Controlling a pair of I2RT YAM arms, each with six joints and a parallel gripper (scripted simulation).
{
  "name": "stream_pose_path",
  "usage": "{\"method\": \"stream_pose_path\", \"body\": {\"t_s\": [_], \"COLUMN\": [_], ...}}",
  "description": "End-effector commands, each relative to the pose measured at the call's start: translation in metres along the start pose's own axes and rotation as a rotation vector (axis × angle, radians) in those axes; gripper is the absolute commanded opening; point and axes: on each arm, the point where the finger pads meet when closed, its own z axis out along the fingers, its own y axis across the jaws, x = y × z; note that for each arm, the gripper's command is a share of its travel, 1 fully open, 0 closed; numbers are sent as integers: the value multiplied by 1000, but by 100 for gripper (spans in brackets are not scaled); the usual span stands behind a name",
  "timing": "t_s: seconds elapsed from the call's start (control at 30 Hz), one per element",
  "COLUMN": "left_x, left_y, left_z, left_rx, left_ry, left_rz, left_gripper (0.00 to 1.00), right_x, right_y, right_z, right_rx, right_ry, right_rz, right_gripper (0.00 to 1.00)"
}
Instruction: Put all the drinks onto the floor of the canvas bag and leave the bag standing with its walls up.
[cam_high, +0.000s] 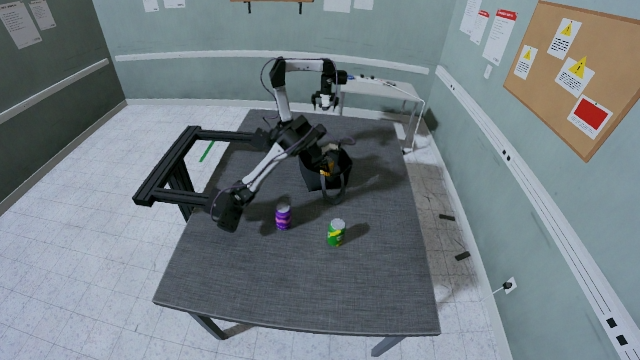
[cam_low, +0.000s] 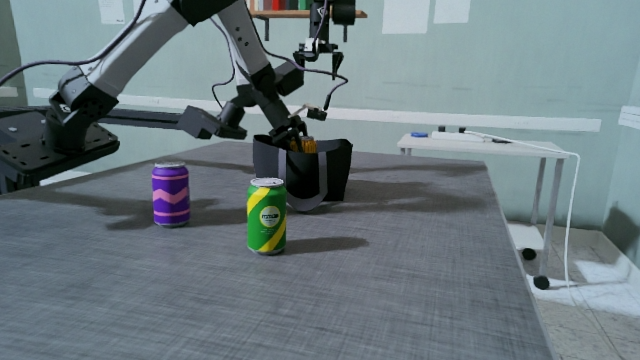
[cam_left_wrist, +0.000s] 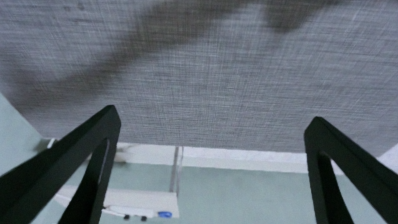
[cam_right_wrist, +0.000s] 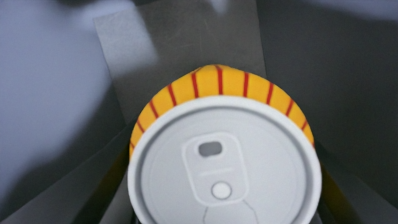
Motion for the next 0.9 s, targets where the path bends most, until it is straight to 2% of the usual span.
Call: {"method": "stream_pose_path", "body": {"t_s": [0.0, 0.03, 0.1, 0.23, 0.3, 0.4, 0.57, 0.67, 0.7, 0.73, 0.83, 0.87], "left_x": [0, 0, 0, 0, 0, 0, 0, 0, 0, 0, 0, 0], "left_y": [3, 3, 3, 3, 3, 3, 3, 3, 3, 3, 3, 3], "left_z": [1, 1, 1, 1, 1, 1, 1, 1, 1, 1, 1, 1], "left_rx": [-13, -13, -13, -13, -13, -13, -13, -13, -13, -13, -13, -13], "left_ry": [6, 6, 6, 6, 6, 6, 6, 6, 6, 6, 6, 6], "left_rz": [-3, -3, -3, -3, -3, -3, -3, -3, -3, -3, -3, -3], "left_gripper": [100, 100, 100, 100, 100, 100, 100, 100, 100, 100, 100, 100], "right_x": [-10, 1, -10, -19, -7, -13, -14, 5, 4, -12, -13, -5], "right_y": [3, 0, 9, 6, 2, 11, 1, 12, 8, 2, 3, 0], "right_z": [6, 14, 0, 2, 17, -1, 15, 13, 17, 10, 12, 23], "right_rx": [-5, 8, -36, -13, 13, -35, 3, -28, -23, -12, -6, 13], "right_ry": [-43, -26, -41, -60, -43, -55, -55, -31, -27, -52, -60, -46], "right_rz": [49, 33, 48, 66, 51, 53, 68, 30, 37, 63, 67, 57], "right_gripper": [70, 70, 70, 70, 70, 70, 70, 70, 70, 70, 70, 70]}}
